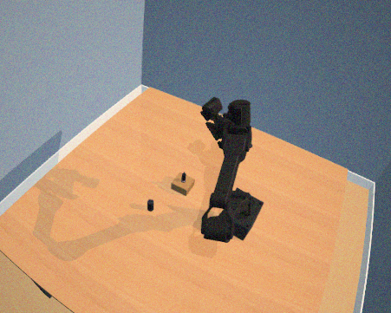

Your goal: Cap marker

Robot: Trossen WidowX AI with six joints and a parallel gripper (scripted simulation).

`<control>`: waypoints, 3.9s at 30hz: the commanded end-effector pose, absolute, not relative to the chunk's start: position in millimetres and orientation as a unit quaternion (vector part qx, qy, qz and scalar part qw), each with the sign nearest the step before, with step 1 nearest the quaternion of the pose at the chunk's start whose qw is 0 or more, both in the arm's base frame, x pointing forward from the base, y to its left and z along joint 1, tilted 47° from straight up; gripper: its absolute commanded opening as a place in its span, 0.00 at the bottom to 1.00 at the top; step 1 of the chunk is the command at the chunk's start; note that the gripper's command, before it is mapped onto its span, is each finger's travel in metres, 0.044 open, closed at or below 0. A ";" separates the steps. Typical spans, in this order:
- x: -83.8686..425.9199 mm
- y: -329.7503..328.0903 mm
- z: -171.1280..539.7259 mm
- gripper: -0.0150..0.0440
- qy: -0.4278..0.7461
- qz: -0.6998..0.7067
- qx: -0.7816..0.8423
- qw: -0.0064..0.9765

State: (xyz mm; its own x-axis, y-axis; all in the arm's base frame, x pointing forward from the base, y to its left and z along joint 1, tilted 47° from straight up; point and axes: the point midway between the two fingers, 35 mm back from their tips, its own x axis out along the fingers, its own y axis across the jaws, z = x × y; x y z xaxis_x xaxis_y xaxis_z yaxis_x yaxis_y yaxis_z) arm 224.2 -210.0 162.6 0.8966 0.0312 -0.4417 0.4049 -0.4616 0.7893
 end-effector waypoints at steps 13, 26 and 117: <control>328.7 -23.7 138.4 0.65 0.523 -0.001 0.612 0.594; 323.8 110.0 124.6 0.65 0.692 0.159 0.392 0.586; 319.8 136.3 92.5 0.25 0.692 0.157 0.393 0.585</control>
